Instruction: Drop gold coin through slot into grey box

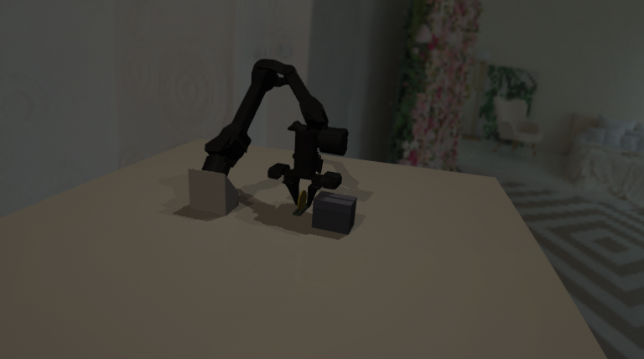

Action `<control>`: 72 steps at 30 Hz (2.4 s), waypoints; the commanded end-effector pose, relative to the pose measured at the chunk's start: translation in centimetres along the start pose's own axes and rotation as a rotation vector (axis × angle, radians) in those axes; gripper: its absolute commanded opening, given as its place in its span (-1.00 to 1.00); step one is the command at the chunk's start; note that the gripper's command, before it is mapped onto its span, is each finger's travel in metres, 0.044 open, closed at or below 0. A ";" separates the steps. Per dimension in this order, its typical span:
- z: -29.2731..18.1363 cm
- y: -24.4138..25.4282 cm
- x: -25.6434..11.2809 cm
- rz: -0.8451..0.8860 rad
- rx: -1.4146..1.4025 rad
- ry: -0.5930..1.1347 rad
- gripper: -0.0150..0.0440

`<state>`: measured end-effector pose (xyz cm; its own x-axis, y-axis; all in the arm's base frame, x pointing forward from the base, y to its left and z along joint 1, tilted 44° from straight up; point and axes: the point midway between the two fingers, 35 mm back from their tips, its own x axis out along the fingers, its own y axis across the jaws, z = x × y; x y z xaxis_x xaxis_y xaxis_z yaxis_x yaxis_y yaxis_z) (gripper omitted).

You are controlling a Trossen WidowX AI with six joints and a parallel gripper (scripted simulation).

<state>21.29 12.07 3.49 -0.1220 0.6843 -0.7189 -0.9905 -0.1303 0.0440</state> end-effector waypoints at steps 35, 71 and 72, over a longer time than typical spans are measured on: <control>-0.3 -0.3 -4.4 0.003 0.011 0.007 -0.49; 0.2 0.2 -9.3 0.006 0.506 0.002 -0.49; 0.3 0.2 -9.3 0.006 0.540 0.002 -0.49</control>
<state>22.14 5.87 10.15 -0.1304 0.6849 -0.7169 -0.9225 0.1810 0.3408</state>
